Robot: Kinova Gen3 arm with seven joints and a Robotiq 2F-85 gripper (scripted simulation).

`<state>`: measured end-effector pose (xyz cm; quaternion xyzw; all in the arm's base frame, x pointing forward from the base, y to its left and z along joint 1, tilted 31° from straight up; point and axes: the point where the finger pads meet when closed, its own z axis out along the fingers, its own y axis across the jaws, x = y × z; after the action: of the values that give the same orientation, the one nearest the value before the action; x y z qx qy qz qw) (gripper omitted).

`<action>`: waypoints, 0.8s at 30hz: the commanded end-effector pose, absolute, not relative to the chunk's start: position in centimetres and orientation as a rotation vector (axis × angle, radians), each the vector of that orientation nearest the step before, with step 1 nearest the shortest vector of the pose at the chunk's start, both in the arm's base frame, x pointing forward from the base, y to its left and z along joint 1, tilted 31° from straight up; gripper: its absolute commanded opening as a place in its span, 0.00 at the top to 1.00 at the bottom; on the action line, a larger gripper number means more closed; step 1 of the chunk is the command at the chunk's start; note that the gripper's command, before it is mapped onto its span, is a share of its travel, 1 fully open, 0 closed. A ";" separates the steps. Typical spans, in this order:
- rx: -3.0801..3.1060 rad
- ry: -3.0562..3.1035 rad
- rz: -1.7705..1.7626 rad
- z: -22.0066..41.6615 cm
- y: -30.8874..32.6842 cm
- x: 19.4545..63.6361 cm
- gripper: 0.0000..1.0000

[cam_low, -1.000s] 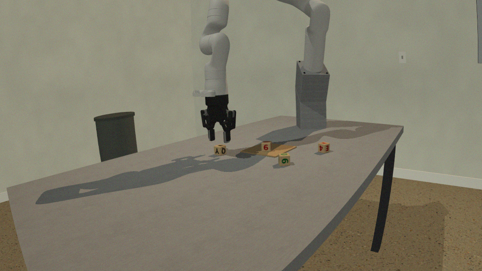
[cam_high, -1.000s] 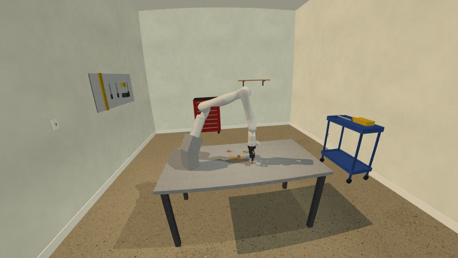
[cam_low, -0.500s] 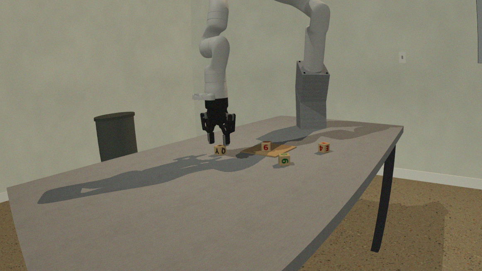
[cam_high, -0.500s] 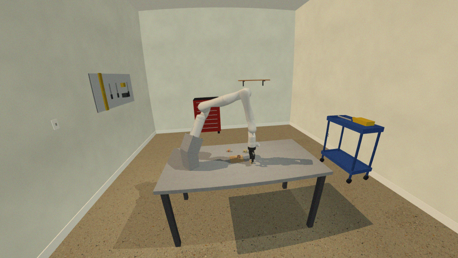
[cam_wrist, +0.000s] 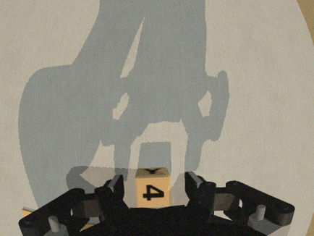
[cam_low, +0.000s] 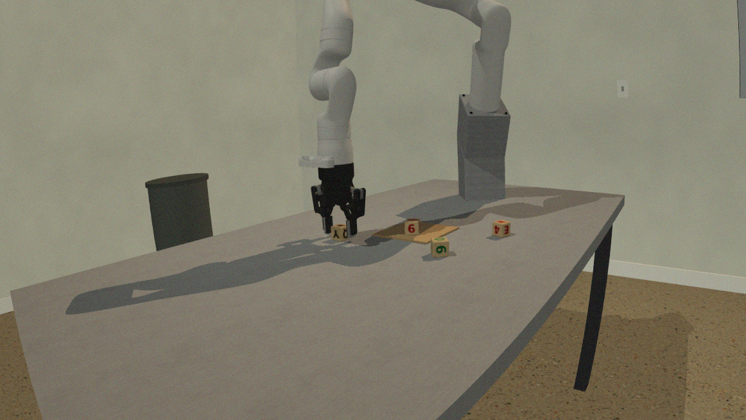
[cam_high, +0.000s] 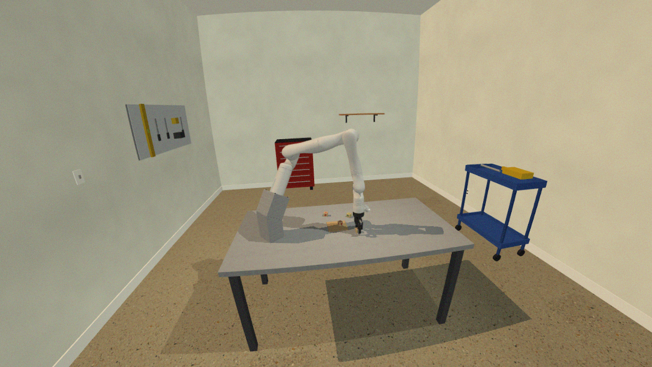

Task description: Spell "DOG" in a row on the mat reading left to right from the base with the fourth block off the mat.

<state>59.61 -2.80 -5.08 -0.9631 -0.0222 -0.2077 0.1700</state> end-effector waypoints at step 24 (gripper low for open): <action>-2.735 -0.059 -0.596 -5.3 -2.6 59.9 0.54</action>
<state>59.56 -2.52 -5.32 -0.9631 -0.0232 -0.2060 0.1714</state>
